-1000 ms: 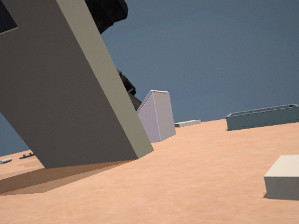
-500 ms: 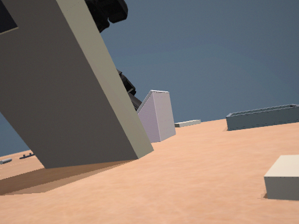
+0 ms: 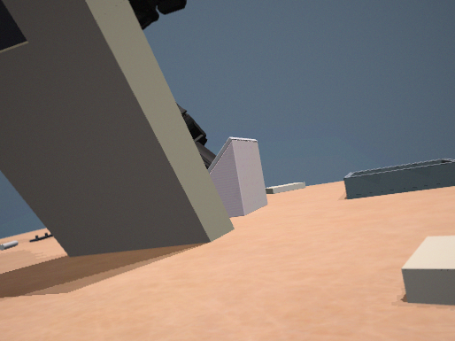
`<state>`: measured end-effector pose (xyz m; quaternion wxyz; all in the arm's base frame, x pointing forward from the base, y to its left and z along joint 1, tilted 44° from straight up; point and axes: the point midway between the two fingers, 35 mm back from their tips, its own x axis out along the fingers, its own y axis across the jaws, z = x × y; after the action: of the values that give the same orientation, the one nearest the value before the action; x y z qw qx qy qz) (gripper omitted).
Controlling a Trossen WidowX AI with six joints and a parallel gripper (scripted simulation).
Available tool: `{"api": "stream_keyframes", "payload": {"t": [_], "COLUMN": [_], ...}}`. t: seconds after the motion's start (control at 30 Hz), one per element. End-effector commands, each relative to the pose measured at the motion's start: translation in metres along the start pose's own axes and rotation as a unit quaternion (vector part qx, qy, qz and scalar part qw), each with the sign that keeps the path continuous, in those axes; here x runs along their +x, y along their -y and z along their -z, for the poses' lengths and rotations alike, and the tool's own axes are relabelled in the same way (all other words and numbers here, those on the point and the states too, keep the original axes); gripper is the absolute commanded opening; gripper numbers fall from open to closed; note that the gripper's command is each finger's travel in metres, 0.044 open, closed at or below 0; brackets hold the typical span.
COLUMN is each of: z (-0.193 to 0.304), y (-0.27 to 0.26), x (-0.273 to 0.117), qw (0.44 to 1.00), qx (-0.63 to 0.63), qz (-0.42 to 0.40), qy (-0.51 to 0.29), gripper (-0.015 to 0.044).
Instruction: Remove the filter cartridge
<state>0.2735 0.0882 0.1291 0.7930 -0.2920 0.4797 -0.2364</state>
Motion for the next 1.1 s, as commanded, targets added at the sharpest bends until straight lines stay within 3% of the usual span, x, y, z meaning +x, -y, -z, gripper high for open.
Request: {"api": "stream_keyframes", "payload": {"t": [0.0,0.4,1.07], "z": [-0.006,-0.005,-0.007], "y": [-0.003,-0.001,-0.085], "x": [-0.02,-0.085,-0.073], "qw": [1.0,0.999,1.0], "qx": [0.004,0.003,0.005], "qz": [-0.012,-0.027,-0.008], "qy": [0.01,0.025,0.004], "gripper": [0.0,0.0,0.0]}}
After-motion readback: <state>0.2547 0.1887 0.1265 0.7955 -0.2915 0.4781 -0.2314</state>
